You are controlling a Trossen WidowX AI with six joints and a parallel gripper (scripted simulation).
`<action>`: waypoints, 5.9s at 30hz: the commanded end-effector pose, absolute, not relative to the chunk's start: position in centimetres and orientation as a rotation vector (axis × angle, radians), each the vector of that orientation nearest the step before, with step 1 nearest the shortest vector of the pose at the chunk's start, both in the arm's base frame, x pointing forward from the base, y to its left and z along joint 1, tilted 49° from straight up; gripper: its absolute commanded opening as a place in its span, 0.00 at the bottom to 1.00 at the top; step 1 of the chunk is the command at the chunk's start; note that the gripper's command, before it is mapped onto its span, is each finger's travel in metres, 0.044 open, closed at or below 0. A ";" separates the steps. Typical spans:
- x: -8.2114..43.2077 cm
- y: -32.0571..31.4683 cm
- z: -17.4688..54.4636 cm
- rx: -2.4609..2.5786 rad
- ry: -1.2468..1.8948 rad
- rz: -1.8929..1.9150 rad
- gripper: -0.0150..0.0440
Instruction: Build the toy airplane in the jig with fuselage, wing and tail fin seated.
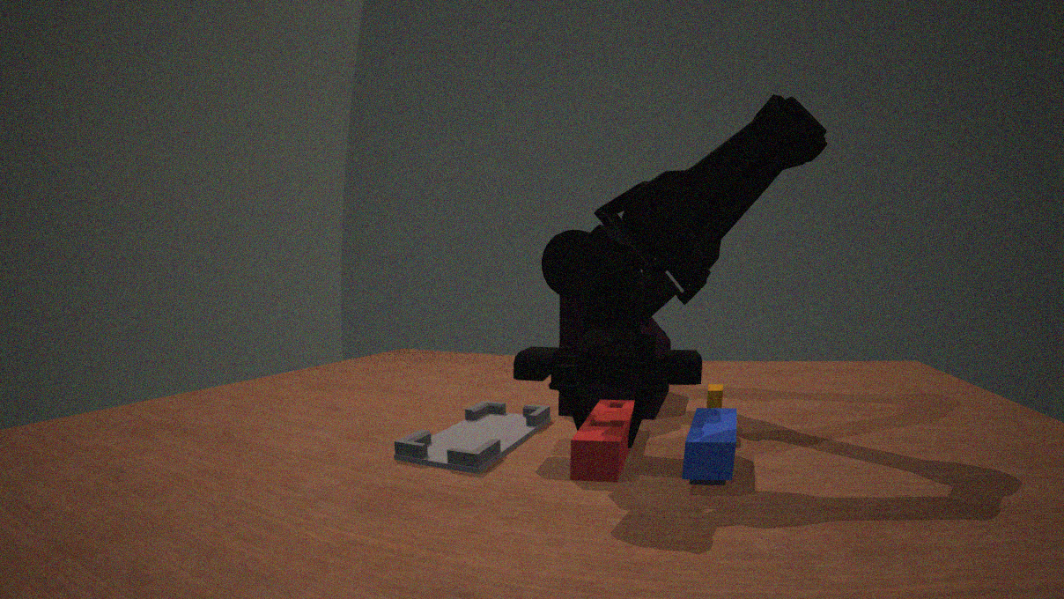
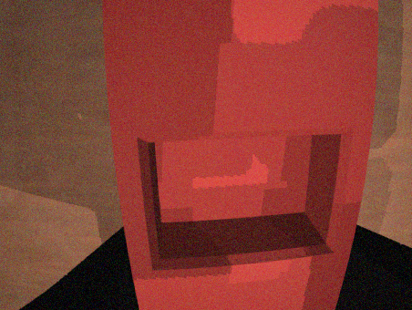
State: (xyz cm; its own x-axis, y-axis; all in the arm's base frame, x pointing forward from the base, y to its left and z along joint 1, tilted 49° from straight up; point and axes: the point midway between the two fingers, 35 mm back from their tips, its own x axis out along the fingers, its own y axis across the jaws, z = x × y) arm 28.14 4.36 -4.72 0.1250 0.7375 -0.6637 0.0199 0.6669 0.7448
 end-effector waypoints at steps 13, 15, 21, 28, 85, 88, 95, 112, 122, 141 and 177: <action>28.3 1.0 -2.4 0.695 1.364 0.577 0.25; 28.3 0.6 -2.1 0.694 1.365 0.576 0.25; 28.1 -0.9 -0.9 0.692 1.361 0.572 0.25; 27.8 -2.5 0.5 0.692 1.358 0.571 0.25; 25.5 -9.4 -7.6 0.758 1.393 0.534 0.25; 25.3 -9.6 -8.5 0.761 1.394 0.531 0.25; 24.7 -10.1 -10.7 0.767 1.397 0.524 0.25; 24.2 -10.3 -12.1 0.772 1.398 0.520 0.58; 24.2 -10.3 -12.1 0.772 1.398 0.520 0.58; 24.5 -9.3 -13.3 0.772 1.398 0.520 0.58; 24.7 -7.6 -14.8 0.763 1.401 0.524 0.53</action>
State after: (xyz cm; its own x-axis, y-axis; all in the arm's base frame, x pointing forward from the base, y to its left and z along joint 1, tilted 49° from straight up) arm 24.70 -7.56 -14.84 0.1204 0.7309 -0.6718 0.1109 0.6626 0.7408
